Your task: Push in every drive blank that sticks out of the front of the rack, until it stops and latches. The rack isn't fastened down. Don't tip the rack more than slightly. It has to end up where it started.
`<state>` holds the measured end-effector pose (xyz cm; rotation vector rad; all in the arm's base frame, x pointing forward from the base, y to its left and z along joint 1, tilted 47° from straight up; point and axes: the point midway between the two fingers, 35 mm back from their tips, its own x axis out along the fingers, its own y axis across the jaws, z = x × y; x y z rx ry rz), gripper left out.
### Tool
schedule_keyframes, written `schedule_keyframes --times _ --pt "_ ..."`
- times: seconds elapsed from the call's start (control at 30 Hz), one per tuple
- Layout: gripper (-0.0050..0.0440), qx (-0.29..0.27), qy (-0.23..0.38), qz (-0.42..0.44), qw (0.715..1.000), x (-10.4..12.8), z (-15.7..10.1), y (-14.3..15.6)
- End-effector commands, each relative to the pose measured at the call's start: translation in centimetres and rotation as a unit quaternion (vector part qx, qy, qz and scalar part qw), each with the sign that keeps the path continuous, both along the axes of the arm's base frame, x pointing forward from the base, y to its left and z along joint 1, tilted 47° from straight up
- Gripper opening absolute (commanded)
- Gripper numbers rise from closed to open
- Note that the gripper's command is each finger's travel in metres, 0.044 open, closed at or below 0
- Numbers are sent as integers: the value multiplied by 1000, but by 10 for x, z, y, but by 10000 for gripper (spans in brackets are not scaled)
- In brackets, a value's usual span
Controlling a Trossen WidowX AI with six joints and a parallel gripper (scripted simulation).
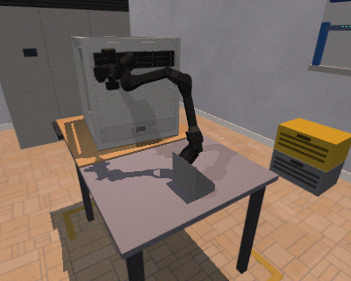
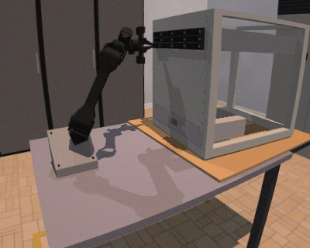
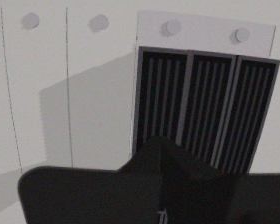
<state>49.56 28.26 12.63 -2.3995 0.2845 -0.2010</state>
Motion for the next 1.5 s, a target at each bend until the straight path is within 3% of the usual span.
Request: schedule_keyframes --times 0.0,1.47 --pt "-50 9 -9 1 1000 4 9 1" --pt "-50 9 -9 1 1000 10 10 -2"
